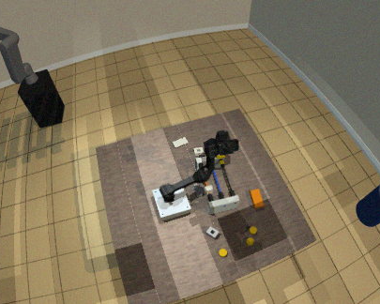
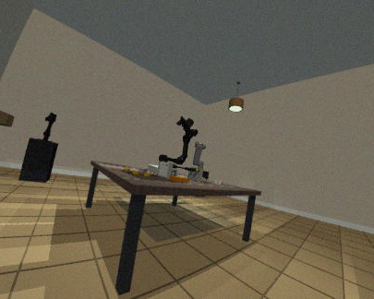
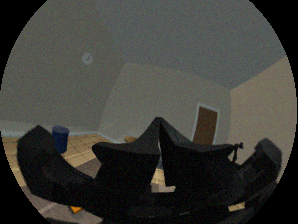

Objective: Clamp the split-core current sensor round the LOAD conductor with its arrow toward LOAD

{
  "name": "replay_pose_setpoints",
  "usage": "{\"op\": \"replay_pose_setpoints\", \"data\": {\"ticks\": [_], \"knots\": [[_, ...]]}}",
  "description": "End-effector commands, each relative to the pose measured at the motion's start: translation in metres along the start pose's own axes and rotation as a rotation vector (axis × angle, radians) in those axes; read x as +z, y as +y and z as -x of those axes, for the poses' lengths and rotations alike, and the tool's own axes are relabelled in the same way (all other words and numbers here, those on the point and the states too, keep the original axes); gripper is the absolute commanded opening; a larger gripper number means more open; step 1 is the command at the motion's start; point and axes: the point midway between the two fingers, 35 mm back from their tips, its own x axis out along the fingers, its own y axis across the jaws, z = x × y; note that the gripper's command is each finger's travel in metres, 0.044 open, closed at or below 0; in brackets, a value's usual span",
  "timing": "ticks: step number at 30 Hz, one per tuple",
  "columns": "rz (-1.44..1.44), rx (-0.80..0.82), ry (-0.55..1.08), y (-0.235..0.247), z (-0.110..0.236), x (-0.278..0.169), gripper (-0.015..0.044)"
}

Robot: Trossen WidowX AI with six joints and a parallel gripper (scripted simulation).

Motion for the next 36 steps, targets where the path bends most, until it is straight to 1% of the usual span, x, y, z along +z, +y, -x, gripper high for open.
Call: {"op": "replay_pose_setpoints", "data": {"ticks": [1, 5, 10, 13, 17, 22, 27, 31, 36], "knots": [[-0.006, 0.002, -0.002, -0.002, 0.001, 0.002, 0.0026], [-0.107, 0.056, -0.054, -0.033, 0.025, 0.039, 0.0131], [-0.239, 0.144, -0.128, -0.085, 0.052, 0.077, 0.0263], [-0.32, 0.187, -0.157, -0.118, 0.059, 0.089, 0.0341], [-0.426, 0.238, -0.176, -0.161, 0.06, 0.091, 0.044], [-0.55, 0.295, -0.168, -0.202, 0.048, 0.077, 0.044], [-0.658, 0.355, -0.125, -0.223, 0.026, 0.047, 0.044], [-0.726, 0.41, -0.068, -0.222, 0.008, 0.017, 0.044], [-0.783, 0.494, 0.02, -0.2, -0.011, -0.022, 0.044]]}}
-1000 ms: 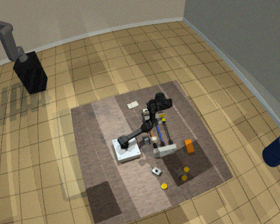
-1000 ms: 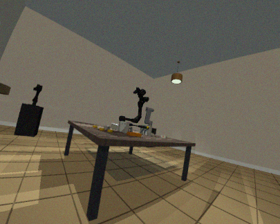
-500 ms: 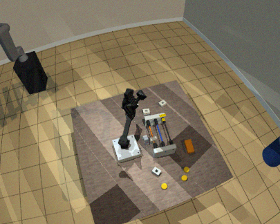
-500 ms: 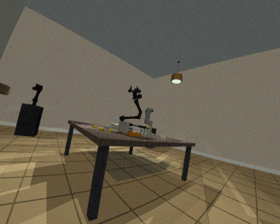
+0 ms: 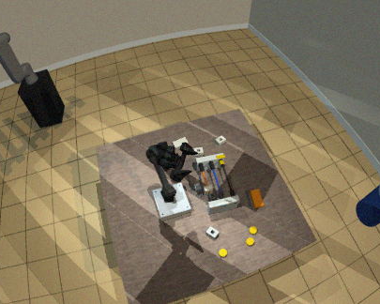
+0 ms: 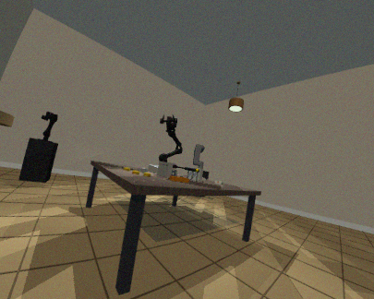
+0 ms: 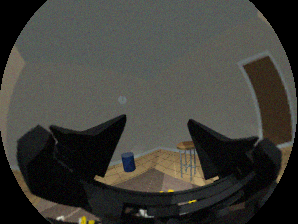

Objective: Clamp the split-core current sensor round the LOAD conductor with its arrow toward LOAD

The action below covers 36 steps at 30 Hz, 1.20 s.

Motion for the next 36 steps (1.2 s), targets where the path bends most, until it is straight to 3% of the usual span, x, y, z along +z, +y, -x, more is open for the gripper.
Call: {"op": "replay_pose_setpoints", "data": {"ticks": [1, 7, 14, 23, 29, 36], "knots": [[-0.047, 0.036, 0.081, -0.01, -0.013, -0.036, 0.044], [-0.109, 0.131, 0.238, 0.001, -0.027, -0.103, 0.044], [-0.121, 0.286, 0.434, 0.045, -0.019, -0.186, 0.044], [-0.026, 0.557, 0.658, 0.128, 0.039, -0.278, 0.044], [0.007, 0.606, 0.693, 0.143, 0.053, -0.292, 0.044], [0.102, 0.766, 1.079, 0.207, 0.081, -0.34, 0.044]]}}
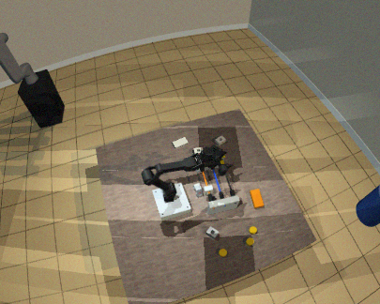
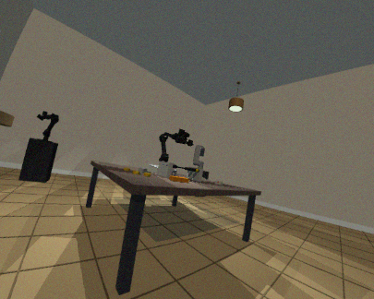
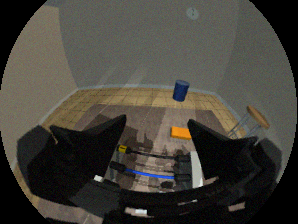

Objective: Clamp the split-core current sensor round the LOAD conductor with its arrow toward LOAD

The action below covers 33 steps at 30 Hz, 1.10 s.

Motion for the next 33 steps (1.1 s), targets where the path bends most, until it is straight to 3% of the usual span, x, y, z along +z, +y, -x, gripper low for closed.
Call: {"op": "replay_pose_setpoints", "data": {"ticks": [1, 6, 12, 33], "knots": [[0.034, 0.068, 0.206, 0.03, -0.026, -0.022, 0.044], [0.112, 0.167, 0.52, 0.082, -0.048, -0.057, 0.044], [0.24, 0.25, 0.848, 0.136, -0.049, -0.099, 0.044], [0.238, 0.24, 0.878, 0.13, -0.044, -0.106, 0.044]]}}
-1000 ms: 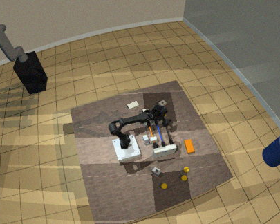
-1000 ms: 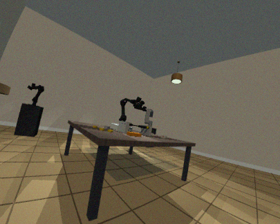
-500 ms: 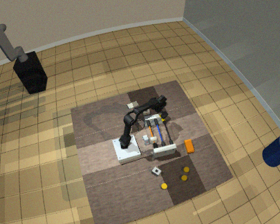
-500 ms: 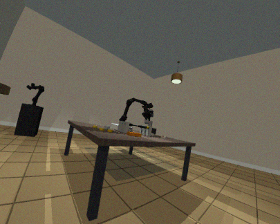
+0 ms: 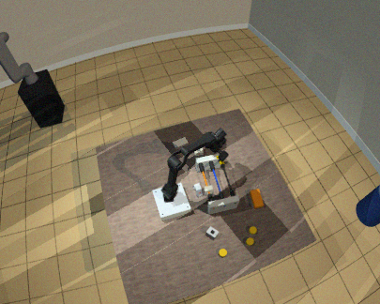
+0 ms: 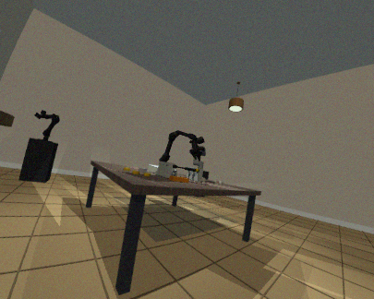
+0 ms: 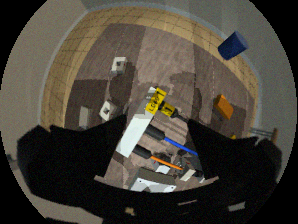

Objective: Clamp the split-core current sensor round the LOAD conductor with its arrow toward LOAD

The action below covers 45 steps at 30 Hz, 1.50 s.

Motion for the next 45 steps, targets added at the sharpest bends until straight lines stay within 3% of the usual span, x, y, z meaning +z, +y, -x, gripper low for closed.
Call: {"op": "replay_pose_setpoints", "data": {"ticks": [1, 14, 45], "knots": [[-0.03, -0.014, 0.044, -0.011, 0.0, -0.021, 0.044], [-0.298, -0.072, 0.406, -0.054, 0.008, -0.225, 0.044], [-0.301, -0.072, 0.41, -0.055, -0.03, -0.243, 0.044]]}}
